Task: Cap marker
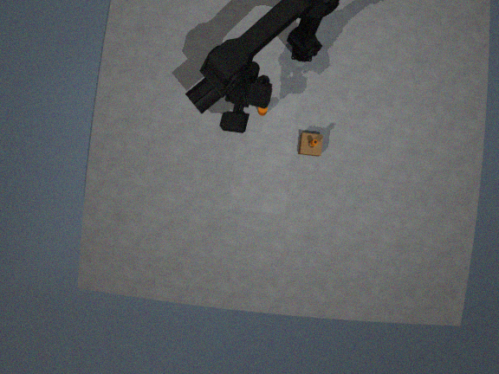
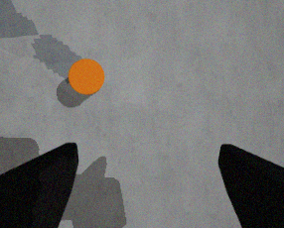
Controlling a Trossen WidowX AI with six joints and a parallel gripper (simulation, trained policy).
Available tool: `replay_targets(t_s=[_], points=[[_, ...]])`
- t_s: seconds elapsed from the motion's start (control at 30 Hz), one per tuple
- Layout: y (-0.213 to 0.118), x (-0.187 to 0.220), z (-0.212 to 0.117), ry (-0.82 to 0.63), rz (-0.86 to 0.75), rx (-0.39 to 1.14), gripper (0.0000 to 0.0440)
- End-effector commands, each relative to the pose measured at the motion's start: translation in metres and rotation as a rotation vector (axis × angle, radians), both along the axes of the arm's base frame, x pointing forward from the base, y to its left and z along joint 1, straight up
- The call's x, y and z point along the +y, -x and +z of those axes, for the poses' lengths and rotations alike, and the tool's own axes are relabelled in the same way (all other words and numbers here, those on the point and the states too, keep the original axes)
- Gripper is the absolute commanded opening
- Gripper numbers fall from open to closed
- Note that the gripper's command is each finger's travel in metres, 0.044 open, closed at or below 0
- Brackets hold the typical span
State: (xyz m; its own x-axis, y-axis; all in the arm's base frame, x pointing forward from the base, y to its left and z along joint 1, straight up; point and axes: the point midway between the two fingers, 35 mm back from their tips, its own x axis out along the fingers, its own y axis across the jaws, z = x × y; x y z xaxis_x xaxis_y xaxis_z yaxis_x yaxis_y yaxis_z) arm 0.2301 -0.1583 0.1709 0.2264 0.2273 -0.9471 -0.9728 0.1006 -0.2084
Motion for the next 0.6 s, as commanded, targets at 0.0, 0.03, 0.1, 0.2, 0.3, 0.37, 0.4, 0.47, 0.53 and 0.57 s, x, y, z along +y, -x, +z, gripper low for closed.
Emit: replay_targets(t_s=[0.0, 0.03, 0.1, 0.2, 0.3, 0.37, 0.4, 0.47, 0.53, 0.57], points=[[0.001, 0.0, -0.007, 0.001, 0.016, 0.035, 0.0314], [0.002, 0.0, -0.008, 0.003, 0.02, 0.046, 0.0313], [0.003, 0.0, -0.012, 0.006, 0.028, 0.066, 0.0313], [0.004, 0.0, -0.017, 0.012, 0.041, 0.096, 0.0312], [0.005, 0.001, -0.022, 0.018, 0.056, 0.124, 0.0311], [0.005, 0.001, -0.026, 0.023, 0.067, 0.143, 0.031], [0.005, 0.001, -0.027, 0.025, 0.073, 0.152, 0.0309], [0.006, 0.002, -0.031, 0.03, 0.084, 0.169, 0.0308], [0.006, 0.003, -0.034, 0.035, 0.097, 0.186, 0.0307], [0.006, 0.003, -0.035, 0.038, 0.103, 0.194, 0.0306]])
